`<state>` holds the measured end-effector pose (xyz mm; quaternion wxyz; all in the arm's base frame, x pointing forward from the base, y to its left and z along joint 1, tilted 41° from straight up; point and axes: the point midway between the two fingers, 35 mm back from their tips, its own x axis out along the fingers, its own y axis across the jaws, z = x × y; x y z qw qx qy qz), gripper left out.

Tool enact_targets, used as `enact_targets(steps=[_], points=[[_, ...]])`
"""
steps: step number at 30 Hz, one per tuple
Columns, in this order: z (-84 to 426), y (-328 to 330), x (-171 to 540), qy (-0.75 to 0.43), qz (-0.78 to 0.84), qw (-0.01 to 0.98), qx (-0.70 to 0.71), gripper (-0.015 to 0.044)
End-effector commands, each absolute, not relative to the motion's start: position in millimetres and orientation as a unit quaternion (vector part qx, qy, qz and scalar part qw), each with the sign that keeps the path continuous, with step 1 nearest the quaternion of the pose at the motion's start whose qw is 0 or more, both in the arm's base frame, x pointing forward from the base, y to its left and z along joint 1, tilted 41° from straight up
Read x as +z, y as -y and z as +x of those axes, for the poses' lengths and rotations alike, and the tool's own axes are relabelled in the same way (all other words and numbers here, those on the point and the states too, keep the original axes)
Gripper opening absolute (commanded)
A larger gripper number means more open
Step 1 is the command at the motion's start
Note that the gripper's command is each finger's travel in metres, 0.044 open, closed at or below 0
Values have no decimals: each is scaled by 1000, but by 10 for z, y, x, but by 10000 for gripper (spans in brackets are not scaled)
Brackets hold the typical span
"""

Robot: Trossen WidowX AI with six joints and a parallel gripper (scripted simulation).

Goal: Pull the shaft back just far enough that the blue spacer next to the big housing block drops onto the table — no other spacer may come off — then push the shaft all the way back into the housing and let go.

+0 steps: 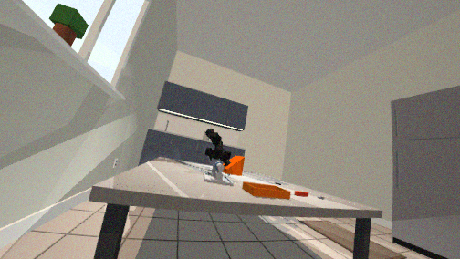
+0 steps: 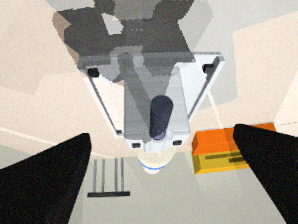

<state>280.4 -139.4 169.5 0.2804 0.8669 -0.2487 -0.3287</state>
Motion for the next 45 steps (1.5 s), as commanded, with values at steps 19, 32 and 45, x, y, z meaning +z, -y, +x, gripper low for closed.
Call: enact_targets(steps=[19, 32, 45], points=[[2795, 1393, 1696, 249, 868, 279, -328, 440], [2750, 1383, 1689, 249, 868, 279, -328, 440], [2761, 1392, 1683, 249, 868, 279, -328, 440]])
